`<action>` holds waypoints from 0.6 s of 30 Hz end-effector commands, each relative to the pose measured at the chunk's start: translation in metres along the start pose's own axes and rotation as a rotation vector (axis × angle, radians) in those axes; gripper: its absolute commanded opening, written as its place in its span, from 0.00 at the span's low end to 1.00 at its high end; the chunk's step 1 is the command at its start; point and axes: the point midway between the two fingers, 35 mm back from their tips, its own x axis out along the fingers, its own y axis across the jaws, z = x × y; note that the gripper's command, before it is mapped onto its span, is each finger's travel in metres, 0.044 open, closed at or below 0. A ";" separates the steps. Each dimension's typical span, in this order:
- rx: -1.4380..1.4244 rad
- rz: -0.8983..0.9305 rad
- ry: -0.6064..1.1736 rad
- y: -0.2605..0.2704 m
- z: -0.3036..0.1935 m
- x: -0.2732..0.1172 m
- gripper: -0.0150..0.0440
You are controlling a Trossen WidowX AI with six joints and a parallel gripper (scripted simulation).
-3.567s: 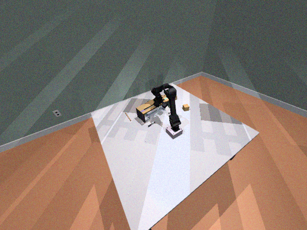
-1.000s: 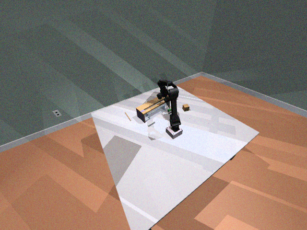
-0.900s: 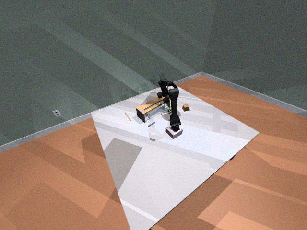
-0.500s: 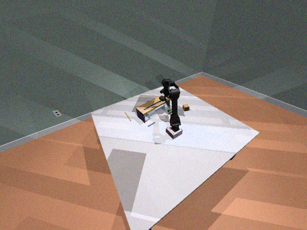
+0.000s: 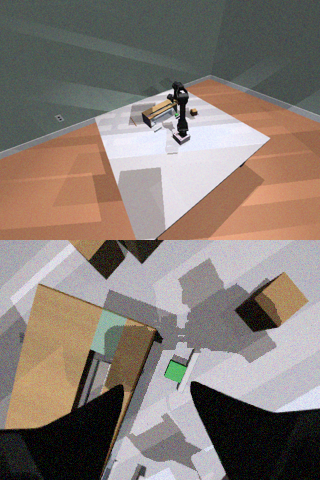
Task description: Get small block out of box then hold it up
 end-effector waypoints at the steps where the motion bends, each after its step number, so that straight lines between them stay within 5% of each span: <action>1: 0.917 0.088 0.088 -0.008 -0.003 -0.001 0.74; 14: 1.895 0.111 0.251 -0.015 -0.002 -0.008 0.74; 18: 1.978 0.107 0.268 -0.016 -0.002 -0.008 0.74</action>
